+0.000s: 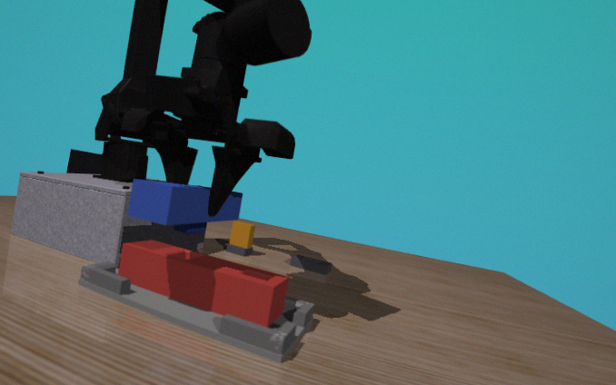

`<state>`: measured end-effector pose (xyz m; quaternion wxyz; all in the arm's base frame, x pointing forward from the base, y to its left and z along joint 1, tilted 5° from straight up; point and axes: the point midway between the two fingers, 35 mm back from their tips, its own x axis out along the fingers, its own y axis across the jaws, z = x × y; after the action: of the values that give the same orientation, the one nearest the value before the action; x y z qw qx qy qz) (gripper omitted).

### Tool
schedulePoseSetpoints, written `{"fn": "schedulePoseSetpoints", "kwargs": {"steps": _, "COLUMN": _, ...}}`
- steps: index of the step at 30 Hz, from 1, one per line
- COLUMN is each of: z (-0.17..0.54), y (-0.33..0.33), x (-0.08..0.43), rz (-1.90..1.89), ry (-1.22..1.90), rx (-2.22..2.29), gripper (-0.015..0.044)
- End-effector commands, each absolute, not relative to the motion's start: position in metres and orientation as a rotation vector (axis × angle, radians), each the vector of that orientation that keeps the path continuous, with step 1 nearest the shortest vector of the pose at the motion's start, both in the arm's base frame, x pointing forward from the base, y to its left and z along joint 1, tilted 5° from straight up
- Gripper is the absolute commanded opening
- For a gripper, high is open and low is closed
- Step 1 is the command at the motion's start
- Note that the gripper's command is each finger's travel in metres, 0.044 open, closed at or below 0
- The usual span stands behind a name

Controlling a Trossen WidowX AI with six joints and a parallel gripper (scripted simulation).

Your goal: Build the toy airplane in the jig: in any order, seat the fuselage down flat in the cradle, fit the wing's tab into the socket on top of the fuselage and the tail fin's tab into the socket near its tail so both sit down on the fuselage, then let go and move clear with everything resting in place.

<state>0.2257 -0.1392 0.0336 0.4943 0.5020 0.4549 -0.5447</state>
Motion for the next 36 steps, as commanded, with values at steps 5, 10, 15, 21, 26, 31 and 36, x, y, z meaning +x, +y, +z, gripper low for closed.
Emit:
{"fn": "schedulePoseSetpoints", "kwargs": {"steps": 5, "z": 0.020, "y": -0.141, "x": 0.224, "rz": -1.327, "ry": 1.107, "rx": 1.211, "gripper": 0.0195}}
{"fn": "schedulePoseSetpoints", "kwargs": {"steps": 10, "z": 0.012, "y": -0.141, "x": 0.224, "rz": -1.327, "ry": 1.107, "rx": 1.211, "gripper": 0.0195}}
{"fn": "schedulePoseSetpoints", "kwargs": {"steps": 15, "z": 0.004, "y": -0.142, "x": 0.223, "rz": -1.327, "ry": 1.107, "rx": 1.211, "gripper": 0.0195}}
{"fn": "schedulePoseSetpoints", "kwargs": {"steps": 21, "z": 0.004, "y": -0.141, "x": 0.224, "rz": -1.327, "ry": 1.105, "rx": 1.220, "gripper": 0.0188}}
{"fn": "schedulePoseSetpoints", "kwargs": {"steps": 26, "z": 0.004, "y": -0.141, "x": 0.224, "rz": -1.327, "ry": 1.105, "rx": 1.220, "gripper": 0.0135}}
{"fn": "schedulePoseSetpoints", "kwargs": {"steps": 31, "z": 0.004, "y": -0.141, "x": 0.224, "rz": -1.327, "ry": 1.105, "rx": 1.220, "gripper": 0.0056}}
{"fn": "schedulePoseSetpoints", "kwargs": {"steps": 36, "z": 0.004, "y": -0.141, "x": 0.224, "rz": -1.327, "ry": 1.105, "rx": 1.220, "gripper": 0.0188}}
